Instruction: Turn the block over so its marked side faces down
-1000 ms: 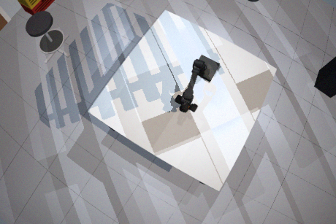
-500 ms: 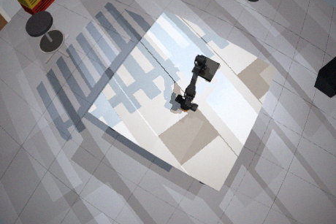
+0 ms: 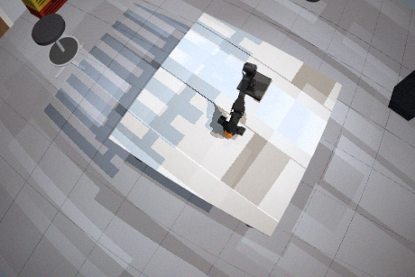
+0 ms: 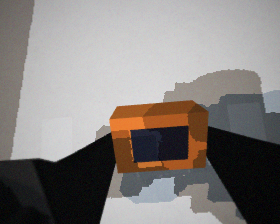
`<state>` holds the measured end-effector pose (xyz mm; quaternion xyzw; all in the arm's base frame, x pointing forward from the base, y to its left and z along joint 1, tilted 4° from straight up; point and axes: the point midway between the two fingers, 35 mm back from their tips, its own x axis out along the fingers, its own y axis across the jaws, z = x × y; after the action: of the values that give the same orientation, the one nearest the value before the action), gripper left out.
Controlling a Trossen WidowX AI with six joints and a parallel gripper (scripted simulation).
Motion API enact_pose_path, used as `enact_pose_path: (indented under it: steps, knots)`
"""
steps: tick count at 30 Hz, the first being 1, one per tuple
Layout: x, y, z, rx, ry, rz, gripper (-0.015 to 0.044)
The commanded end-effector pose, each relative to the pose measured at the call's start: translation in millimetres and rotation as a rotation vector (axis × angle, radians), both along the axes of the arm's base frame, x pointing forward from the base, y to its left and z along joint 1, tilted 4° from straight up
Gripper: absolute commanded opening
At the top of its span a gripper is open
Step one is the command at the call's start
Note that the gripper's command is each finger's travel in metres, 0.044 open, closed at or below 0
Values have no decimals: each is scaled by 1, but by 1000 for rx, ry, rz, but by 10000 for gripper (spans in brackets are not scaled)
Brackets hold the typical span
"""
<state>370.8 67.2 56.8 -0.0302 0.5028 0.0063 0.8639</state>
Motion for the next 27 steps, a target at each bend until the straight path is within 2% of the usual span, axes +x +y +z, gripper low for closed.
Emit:
enact_pose_path:
  steps: [1,11,27]
  knots:
    - [-2,0,4,0,-73,3,0]
    - [-2,0,3,3,-119,4,0]
    - [14,3,-25,13,-352,23,0]
